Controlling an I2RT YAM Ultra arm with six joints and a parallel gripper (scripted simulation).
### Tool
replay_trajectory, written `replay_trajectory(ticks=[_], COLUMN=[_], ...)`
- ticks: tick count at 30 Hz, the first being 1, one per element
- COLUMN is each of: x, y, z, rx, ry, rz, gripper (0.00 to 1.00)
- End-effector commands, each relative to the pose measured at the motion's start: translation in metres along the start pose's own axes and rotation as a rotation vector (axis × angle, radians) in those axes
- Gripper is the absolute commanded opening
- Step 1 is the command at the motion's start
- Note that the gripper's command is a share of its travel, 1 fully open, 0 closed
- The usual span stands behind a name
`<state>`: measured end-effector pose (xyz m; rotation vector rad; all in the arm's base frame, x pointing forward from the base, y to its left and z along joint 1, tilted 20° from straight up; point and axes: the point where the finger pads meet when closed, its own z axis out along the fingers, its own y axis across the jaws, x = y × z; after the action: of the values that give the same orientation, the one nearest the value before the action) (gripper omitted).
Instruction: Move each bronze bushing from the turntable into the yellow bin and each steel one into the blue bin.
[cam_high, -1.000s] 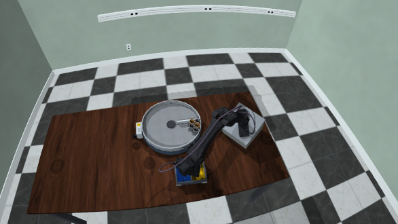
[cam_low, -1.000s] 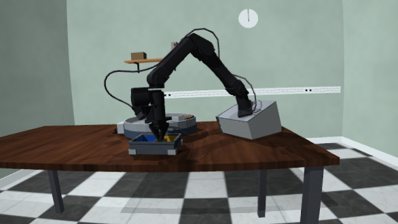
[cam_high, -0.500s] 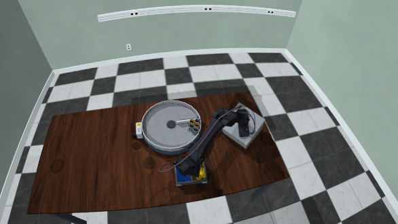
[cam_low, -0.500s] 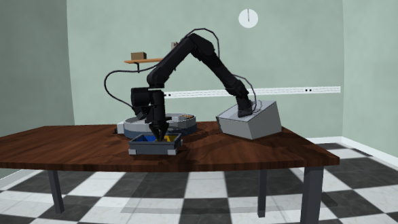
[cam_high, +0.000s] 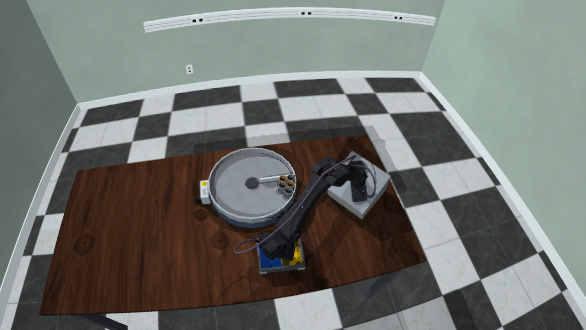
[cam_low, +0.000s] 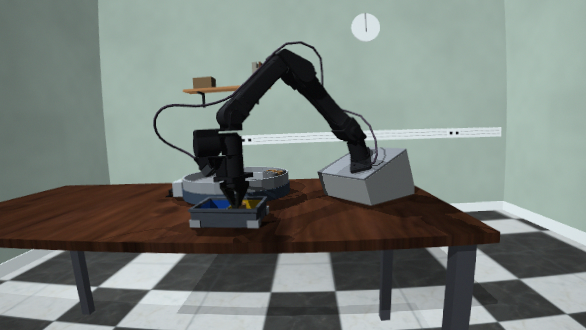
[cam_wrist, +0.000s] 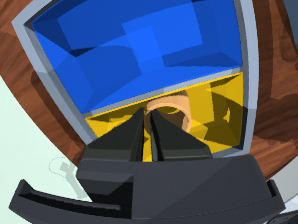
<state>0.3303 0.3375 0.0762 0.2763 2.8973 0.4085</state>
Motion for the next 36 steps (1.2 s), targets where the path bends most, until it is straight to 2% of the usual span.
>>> replay_trajectory(ticks=[1, 35, 36], x=[-0.0058, -0.0052, -0.0052], y=[0.0045, 0.0037, 0.0037], z=[-0.0075, -0.0075, -0.0074], rx=[-0.021, -0.018, -0.018], ry=[-0.028, -0.026, -0.026], rz=[0.002, 0.002, 0.002], gripper=[0.00, 0.00, 0.15])
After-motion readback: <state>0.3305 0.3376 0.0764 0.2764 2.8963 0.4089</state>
